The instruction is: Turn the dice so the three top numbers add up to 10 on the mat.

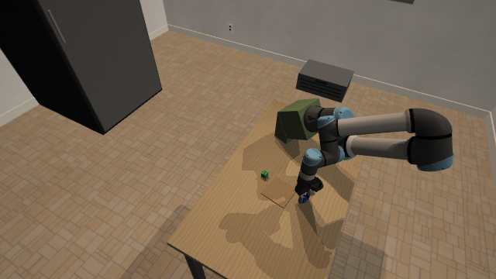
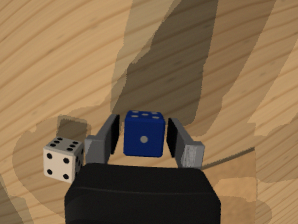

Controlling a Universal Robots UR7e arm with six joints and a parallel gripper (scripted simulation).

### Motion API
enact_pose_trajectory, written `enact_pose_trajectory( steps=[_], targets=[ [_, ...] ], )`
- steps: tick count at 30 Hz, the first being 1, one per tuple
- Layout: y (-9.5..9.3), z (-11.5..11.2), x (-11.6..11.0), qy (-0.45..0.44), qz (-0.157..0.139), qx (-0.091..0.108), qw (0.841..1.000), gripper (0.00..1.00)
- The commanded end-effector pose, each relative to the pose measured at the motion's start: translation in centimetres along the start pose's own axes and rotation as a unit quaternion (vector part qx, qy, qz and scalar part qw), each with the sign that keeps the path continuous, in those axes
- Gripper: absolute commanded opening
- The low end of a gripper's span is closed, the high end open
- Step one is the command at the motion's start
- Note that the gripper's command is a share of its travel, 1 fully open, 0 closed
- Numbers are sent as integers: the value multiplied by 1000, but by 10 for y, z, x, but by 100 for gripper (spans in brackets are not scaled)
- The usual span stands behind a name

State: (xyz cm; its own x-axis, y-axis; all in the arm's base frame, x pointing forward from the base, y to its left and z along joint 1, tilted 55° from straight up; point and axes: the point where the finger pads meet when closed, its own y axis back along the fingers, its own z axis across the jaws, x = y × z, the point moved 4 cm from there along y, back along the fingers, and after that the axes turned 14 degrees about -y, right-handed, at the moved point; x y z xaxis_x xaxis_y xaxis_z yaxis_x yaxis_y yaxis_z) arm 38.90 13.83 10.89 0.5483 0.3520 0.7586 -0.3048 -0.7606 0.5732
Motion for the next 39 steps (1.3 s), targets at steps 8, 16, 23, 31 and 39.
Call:
enact_pose_trajectory(
  steps=[8,16,23,31,39],
  targets=[
    [0,0,0,0,0,0,1000,87],
    [0,0,0,0,0,0,1000,87],
    [0,0,0,0,0,0,1000,57],
    [0,0,0,0,0,0,1000,57],
    [0,0,0,0,0,0,1000,57]
  ],
)
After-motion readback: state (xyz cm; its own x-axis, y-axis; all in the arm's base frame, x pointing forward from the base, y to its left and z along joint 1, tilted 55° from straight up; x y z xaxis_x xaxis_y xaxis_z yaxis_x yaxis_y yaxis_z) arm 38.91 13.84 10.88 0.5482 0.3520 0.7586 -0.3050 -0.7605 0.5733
